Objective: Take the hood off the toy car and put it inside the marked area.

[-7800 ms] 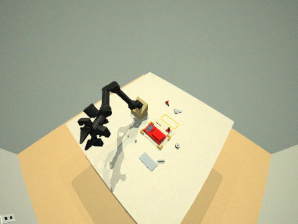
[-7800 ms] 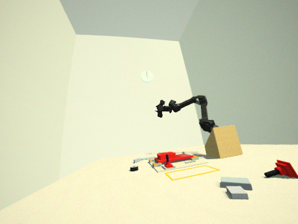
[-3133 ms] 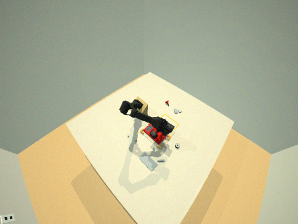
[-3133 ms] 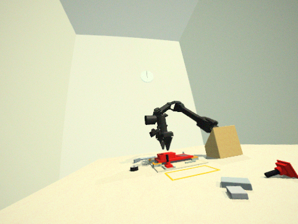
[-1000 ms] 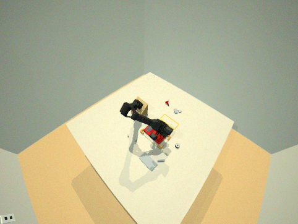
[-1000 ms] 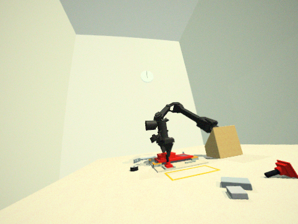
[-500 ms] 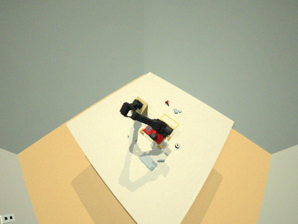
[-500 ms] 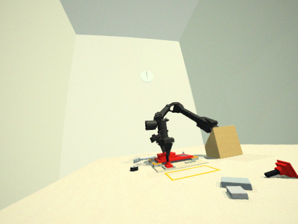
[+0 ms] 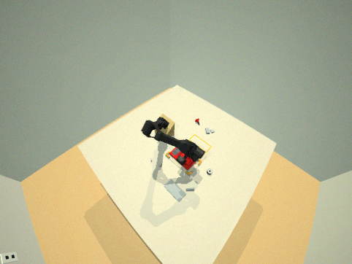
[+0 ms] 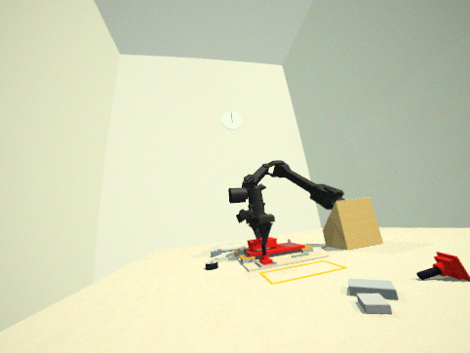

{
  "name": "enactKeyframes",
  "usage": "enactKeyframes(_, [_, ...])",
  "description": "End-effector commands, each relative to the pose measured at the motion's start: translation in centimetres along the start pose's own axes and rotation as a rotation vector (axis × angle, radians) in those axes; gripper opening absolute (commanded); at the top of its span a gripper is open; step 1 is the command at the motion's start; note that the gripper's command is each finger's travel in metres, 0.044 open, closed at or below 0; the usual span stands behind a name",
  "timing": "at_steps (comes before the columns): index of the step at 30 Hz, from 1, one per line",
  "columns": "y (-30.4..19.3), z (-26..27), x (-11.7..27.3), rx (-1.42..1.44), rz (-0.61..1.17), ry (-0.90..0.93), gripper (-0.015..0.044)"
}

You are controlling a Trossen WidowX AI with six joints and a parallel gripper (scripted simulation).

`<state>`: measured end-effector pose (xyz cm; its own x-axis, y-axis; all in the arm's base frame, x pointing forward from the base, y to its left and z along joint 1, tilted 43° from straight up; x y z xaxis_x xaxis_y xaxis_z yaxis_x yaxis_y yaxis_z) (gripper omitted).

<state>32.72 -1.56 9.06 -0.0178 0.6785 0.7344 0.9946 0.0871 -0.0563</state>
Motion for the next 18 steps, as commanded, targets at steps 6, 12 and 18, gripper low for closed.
enactKeyframes(6, [0.0,0.1,0.7,-0.002,-0.003,0.001,0.0])
enactKeyframes(12, [0.0,0.1,1.1,-0.002,-0.003,0.002,0.0])
enactKeyframes(18, [0.0,0.1,1.5,-0.002,-0.003,0.002,0.0])
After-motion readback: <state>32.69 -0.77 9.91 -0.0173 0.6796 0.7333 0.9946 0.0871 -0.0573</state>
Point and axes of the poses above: the point midway between the two fingers, 35 mm back from their tips, its own x axis back along the fingers, its own z axis across the jaws, y = z × x, the point moved 9 cm from there along x, back along the fingers, and after that the axes turned 6 degrees about x, right-handed, at the moved point
